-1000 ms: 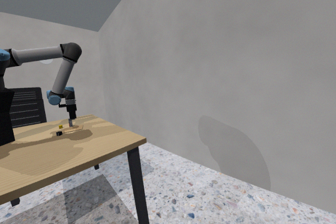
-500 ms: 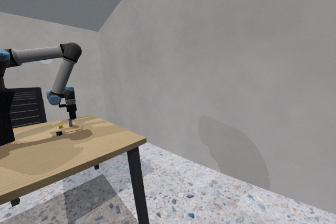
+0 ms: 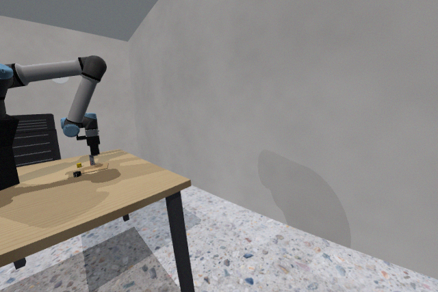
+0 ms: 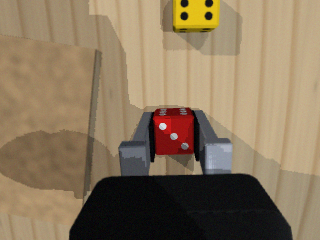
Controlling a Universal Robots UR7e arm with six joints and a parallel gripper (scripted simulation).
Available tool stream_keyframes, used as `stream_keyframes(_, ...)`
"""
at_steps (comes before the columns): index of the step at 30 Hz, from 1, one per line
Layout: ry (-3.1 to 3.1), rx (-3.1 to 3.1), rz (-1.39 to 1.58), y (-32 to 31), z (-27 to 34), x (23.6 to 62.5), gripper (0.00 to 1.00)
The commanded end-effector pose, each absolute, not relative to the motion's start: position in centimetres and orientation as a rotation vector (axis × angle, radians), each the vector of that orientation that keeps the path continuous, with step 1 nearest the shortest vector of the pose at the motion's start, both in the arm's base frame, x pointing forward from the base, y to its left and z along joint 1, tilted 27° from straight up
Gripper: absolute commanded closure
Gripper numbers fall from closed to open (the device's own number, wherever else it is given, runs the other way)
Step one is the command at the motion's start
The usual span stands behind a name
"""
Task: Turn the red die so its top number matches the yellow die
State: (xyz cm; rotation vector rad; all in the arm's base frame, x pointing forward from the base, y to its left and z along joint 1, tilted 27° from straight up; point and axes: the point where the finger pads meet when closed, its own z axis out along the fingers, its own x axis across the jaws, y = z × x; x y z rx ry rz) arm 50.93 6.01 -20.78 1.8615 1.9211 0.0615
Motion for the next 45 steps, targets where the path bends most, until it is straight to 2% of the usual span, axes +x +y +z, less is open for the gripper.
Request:
stream_keyframes(1,1.92,1.862,0.064,6.0,-20.8,51.0,0.51)
stream_keyframes(36,1.92,1.862,0.064,6.1,-20.3,50.8,0.51)
stream_keyframes(45,1.92,1.862,0.064,7.1,-17.1,49.6,0.51)
